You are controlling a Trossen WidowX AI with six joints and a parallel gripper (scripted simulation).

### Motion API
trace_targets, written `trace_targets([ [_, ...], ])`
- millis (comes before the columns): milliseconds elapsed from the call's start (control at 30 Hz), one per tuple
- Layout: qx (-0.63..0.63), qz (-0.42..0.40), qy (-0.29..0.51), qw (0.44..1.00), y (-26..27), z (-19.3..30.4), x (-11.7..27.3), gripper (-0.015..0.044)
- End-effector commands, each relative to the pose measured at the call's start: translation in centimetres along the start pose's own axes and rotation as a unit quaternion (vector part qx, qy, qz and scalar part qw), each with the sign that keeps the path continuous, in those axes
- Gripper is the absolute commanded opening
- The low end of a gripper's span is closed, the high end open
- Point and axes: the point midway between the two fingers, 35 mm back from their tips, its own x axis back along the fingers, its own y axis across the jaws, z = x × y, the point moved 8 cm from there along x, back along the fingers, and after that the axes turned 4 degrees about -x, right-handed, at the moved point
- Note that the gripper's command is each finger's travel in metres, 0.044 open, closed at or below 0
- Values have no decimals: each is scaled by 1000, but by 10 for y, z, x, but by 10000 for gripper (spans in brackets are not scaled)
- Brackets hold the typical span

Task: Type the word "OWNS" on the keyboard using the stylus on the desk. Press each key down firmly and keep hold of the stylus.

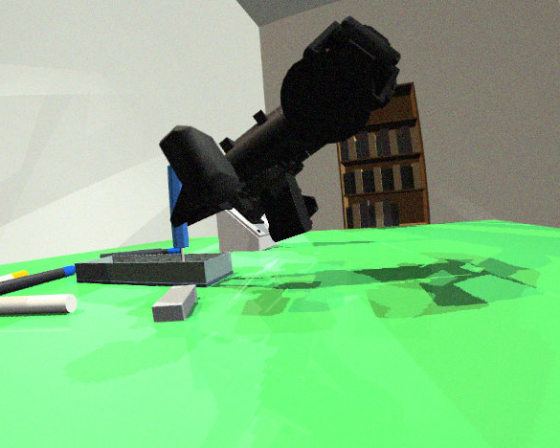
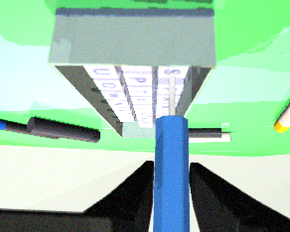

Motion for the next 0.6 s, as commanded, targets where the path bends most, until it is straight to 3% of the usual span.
trace_targets([
  [0, 0, -1, 0, 1000, 1, 0, 0, 81],
  [567, -4, -1, 0, 1000, -1, 30, 16, 85],
])
